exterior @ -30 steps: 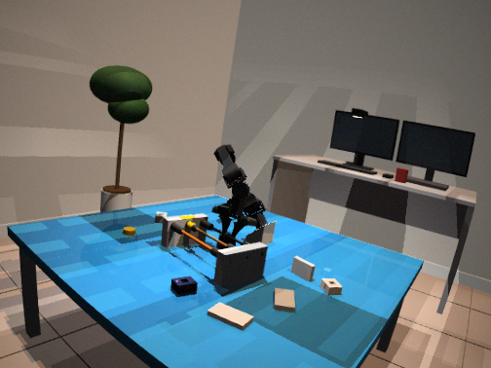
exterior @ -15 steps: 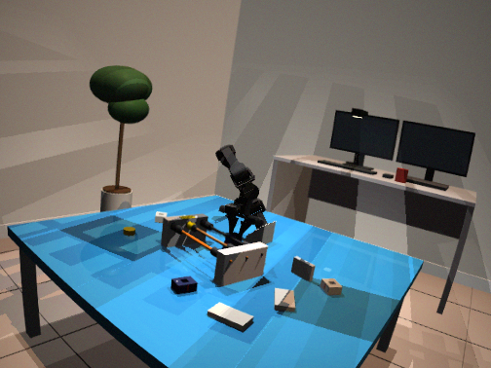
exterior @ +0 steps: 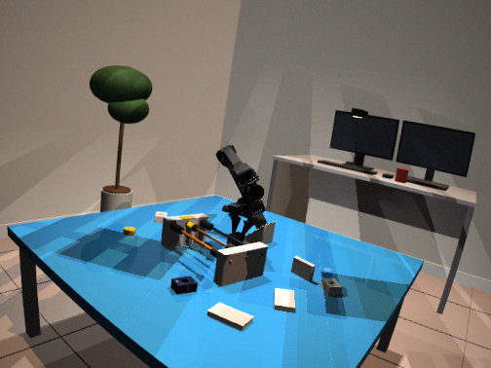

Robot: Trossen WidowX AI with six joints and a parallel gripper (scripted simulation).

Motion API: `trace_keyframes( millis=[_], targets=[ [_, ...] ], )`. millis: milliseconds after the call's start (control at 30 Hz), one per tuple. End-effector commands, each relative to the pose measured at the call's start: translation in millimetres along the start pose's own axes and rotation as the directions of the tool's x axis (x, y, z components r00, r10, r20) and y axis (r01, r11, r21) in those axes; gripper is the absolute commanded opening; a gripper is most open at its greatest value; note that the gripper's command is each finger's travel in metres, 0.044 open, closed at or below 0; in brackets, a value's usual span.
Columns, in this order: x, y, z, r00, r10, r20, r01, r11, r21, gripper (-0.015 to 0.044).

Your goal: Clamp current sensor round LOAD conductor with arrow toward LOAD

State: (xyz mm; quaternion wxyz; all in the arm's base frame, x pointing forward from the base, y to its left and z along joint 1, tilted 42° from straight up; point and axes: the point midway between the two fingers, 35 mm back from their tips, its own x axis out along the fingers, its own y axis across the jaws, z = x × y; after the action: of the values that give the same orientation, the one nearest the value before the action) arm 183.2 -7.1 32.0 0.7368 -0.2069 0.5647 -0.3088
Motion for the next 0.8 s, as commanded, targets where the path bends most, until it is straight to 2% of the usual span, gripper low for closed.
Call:
trace_keyframes(
  millis=[0, 133, 267, 433, 567, 667, 767],
  targets=[
    [0, 0, 0, 1.0, 0.001, 0.0, -0.001, 1.0, -0.001, 0.0236],
    [0, 0, 0, 1.0, 0.001, 0.0, -0.001, 1.0, -0.001, 0.0332],
    [-7, 1, 0, 1.0, 0.003, -0.001, -0.003, 1.0, -0.001, 0.0332],
    [-56, 1, -4, 1.0, 0.003, -0.005, -0.003, 1.0, 0.0, 0.0332],
    [-58, 1, -4, 1.0, 0.002, -0.008, -0.002, 1.0, 0.017, 0.032],
    [-58, 1, 0, 0.999, -0.001, -0.048, 0.013, 0.967, 0.254, 0.032],
    [-57, 1, 6, 0.995, -0.004, -0.1, 0.058, 0.84, 0.539, 0.032]
  ],
)
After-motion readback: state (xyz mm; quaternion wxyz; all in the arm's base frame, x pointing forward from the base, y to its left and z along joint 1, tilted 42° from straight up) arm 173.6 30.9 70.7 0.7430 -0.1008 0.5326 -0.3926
